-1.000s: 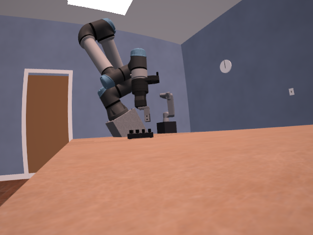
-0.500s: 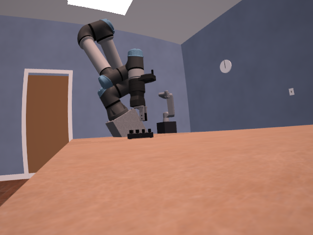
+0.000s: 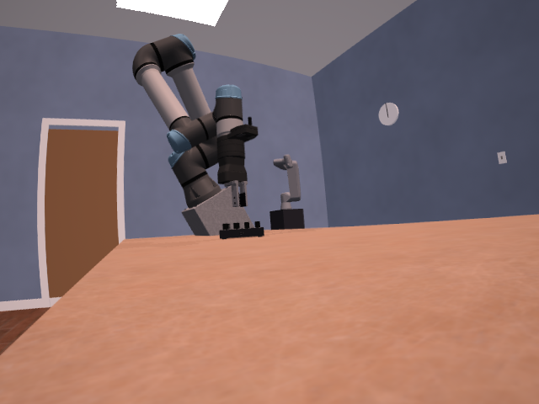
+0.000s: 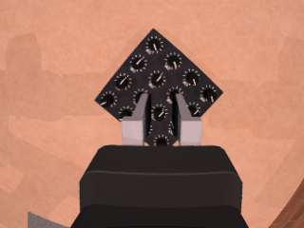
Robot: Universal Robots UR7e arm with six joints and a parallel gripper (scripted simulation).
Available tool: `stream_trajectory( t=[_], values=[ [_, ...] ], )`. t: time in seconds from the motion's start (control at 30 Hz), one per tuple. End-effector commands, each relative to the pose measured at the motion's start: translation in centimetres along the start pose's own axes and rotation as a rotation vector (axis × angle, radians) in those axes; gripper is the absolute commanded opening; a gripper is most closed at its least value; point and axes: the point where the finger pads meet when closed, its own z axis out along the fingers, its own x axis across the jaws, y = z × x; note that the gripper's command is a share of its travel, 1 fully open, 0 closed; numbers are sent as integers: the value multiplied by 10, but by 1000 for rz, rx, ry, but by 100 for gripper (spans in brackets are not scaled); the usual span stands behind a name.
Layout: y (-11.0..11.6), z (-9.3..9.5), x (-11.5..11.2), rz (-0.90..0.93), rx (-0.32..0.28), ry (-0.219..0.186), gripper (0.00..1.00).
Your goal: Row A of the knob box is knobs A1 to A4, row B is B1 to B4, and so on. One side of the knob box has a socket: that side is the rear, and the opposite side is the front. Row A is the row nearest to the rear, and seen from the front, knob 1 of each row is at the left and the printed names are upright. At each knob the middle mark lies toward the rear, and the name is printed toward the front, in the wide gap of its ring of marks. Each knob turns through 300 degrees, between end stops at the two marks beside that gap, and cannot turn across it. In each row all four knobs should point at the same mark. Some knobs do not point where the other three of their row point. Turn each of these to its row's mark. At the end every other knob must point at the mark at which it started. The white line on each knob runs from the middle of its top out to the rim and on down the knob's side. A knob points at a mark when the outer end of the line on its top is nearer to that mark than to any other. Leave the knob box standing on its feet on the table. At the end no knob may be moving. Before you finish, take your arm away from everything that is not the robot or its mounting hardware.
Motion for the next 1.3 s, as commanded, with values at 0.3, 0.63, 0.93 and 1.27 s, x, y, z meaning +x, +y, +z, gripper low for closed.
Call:
stream_trajectory(
  t=[0.3, 0.63, 0.93, 1.27],
  values=[
    [19, -5, 10, 369, -4, 4, 46],
    [31, -7, 15, 576, -3, 4, 46],
    [39, -8, 18, 710, -3, 5, 46],
    [40, -8, 18, 722, -3, 5, 46]
  ],
)
